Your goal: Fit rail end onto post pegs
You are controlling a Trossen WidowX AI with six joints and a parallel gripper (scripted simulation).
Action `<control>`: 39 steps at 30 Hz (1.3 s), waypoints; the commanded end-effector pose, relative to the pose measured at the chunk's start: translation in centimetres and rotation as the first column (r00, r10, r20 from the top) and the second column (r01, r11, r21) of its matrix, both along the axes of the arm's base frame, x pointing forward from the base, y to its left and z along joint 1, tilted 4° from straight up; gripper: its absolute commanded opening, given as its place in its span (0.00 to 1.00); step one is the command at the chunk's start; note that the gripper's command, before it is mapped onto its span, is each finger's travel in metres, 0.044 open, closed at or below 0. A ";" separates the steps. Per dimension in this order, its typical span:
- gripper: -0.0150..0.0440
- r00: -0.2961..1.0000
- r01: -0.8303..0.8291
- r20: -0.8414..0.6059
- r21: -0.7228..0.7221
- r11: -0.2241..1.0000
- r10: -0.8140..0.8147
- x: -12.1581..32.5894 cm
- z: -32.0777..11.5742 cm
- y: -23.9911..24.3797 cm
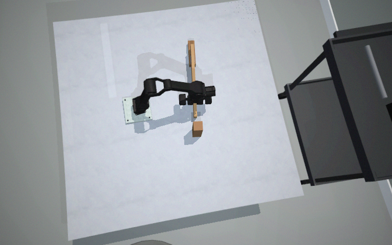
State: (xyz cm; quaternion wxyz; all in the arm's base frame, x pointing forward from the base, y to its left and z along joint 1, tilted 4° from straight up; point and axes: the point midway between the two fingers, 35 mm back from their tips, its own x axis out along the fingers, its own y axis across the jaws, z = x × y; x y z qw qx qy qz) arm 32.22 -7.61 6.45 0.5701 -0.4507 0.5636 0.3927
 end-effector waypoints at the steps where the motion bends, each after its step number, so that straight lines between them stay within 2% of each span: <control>1: 0.25 1.000 -0.003 0.011 0.002 1.000 0.003 0.3 0.6 0.0; 39: 0.25 1.000 -0.003 0.012 0.002 1.000 0.003 0.5 2.5 0.0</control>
